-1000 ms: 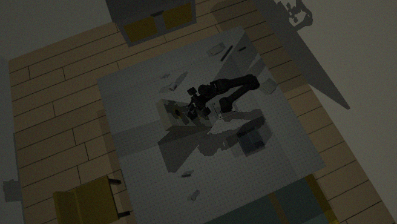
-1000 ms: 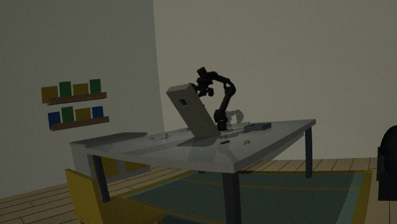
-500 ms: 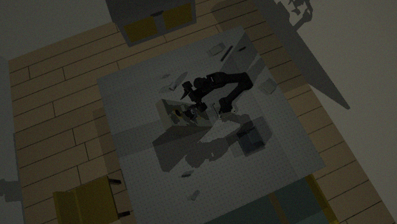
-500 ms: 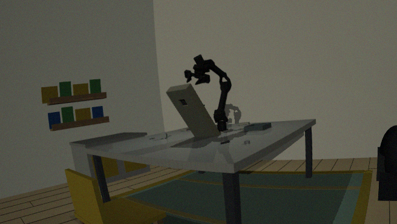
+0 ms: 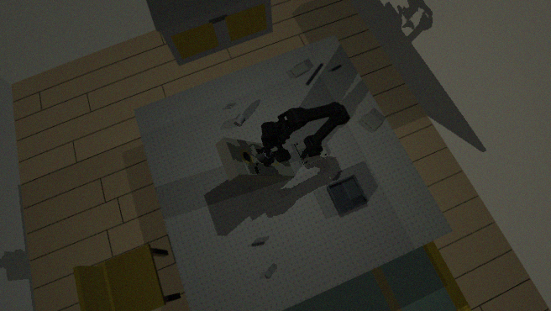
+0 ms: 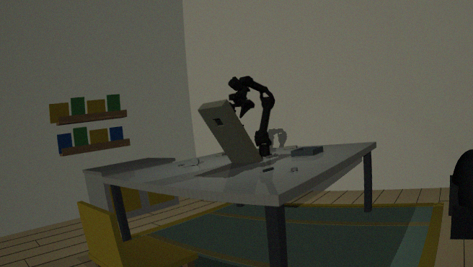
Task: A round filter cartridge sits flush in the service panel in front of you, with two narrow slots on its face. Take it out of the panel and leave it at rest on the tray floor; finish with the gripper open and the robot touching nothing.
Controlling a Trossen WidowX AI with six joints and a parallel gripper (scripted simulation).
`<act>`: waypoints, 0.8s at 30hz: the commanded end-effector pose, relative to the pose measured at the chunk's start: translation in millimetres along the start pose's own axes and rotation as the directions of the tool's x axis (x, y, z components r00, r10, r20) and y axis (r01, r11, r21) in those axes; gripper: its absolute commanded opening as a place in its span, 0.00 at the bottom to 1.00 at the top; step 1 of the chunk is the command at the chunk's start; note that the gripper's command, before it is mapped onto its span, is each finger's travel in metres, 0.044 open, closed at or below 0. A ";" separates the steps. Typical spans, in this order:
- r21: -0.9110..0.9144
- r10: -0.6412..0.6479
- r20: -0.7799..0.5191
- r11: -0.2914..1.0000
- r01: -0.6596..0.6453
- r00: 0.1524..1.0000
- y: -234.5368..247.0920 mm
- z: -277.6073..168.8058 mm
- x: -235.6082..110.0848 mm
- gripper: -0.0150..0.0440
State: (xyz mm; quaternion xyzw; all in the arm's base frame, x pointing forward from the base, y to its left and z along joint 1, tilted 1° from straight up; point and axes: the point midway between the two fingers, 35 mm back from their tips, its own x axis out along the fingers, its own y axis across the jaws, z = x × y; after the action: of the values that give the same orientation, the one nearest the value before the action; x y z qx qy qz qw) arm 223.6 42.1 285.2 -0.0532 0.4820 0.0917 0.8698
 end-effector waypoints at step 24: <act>0.031 -0.004 -0.018 1.000 0.005 1.000 -0.4 -6.2 38.8 0.77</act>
State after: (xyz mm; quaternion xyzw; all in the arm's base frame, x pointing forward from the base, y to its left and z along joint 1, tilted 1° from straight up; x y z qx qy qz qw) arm 236.4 45.0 254.4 -0.0417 0.4895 0.0846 0.8669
